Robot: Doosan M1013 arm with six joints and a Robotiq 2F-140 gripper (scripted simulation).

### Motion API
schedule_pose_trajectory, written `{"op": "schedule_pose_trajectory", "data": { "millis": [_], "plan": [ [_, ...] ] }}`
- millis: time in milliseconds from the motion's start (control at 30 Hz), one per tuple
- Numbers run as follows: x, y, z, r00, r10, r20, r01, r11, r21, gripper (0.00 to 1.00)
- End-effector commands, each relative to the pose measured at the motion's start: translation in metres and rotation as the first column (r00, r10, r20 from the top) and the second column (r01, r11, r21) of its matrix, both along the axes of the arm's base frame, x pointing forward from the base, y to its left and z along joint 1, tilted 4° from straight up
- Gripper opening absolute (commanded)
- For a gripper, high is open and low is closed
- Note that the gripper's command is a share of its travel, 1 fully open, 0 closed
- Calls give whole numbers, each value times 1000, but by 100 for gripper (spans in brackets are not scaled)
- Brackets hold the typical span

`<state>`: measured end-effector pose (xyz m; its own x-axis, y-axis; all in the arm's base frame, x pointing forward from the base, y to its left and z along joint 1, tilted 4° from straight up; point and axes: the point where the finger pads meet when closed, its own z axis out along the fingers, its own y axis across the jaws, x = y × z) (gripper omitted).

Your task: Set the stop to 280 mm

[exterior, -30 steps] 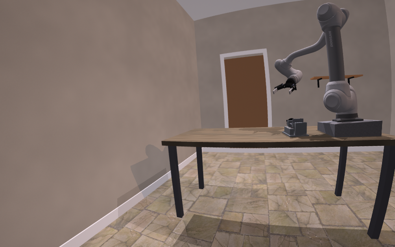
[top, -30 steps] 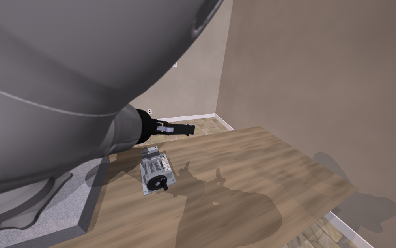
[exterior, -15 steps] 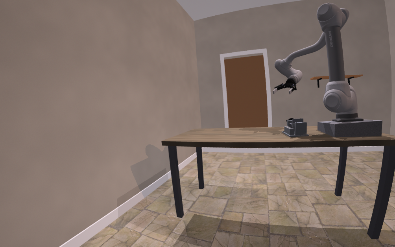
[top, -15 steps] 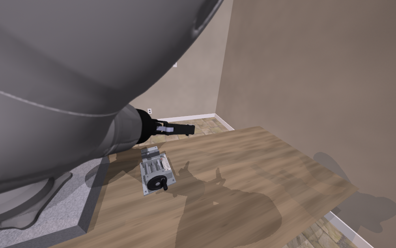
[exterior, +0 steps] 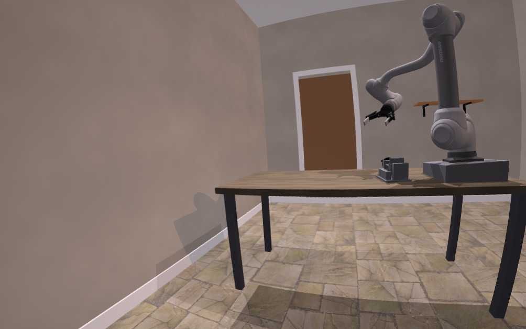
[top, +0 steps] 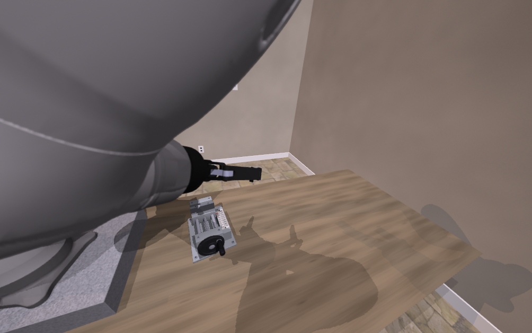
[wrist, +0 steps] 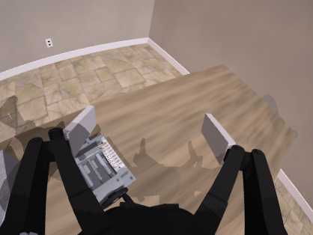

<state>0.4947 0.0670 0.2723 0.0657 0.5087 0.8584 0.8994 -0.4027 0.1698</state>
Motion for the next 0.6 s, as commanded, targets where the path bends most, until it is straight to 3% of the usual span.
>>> {"op": "schedule_pose_trajectory", "data": {
  "millis": [0, 133, 300, 367, 400, 567],
  "plan": [
    [-2, 1, -4, 999, 31, 22, -30, 999, -30, 100],
    [-11, 6, -16, 984, 153, 93, -139, 980, -142, 100],
    [-30, 11, -45, 899, 396, 186, -318, 884, -341, 100],
    [-30, 11, -45, 899, 396, 186, -318, 884, -341, 100],
    [-35, 12, -52, 830, 516, 212, -391, 809, -439, 100],
    [-58, 4, -85, 677, 700, 230, -488, 660, -572, 100]
  ]
}}
